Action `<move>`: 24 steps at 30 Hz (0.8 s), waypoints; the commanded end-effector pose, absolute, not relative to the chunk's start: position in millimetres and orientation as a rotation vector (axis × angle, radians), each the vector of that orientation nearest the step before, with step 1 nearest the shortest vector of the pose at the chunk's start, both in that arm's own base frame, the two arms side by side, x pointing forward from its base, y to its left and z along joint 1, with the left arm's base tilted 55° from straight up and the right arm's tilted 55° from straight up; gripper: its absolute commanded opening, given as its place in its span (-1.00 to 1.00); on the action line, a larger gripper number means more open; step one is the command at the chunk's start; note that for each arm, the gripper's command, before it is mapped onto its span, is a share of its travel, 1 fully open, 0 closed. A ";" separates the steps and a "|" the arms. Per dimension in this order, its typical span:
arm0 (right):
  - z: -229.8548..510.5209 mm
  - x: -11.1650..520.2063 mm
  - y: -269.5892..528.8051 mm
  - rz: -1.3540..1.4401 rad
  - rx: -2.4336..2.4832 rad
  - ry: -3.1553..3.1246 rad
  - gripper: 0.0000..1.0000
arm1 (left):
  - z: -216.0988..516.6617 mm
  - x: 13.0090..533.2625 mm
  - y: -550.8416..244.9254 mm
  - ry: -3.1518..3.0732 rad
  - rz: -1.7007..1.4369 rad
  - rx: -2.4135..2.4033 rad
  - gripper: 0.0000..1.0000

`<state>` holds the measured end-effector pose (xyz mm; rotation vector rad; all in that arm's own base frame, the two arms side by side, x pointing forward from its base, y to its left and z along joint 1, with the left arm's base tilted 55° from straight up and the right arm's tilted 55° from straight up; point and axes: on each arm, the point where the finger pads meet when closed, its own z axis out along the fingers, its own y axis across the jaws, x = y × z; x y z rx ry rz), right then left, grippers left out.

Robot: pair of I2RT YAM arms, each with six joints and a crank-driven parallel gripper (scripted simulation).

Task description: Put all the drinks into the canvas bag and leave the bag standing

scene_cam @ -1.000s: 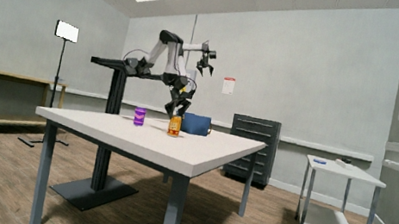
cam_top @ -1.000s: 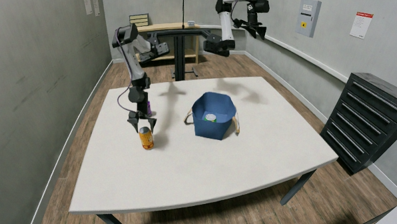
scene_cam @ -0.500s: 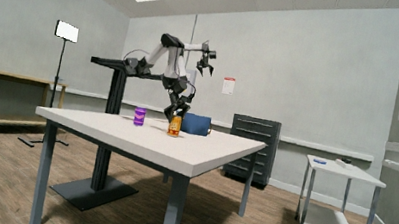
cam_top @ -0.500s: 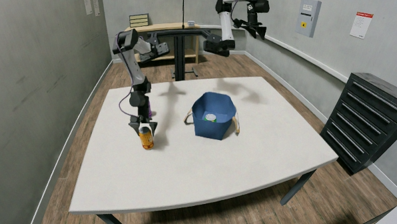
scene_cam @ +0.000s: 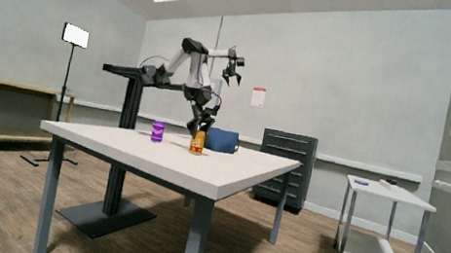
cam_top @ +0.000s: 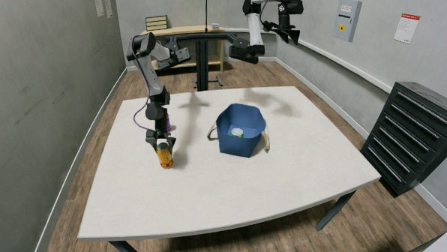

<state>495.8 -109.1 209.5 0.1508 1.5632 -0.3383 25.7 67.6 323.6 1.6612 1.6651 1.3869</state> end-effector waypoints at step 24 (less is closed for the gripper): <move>251.5 501.0 -100.5 -0.330 0.124 1.447 0.48 | 332.5 12.2 61.7 1.645 1.418 1.603 1.00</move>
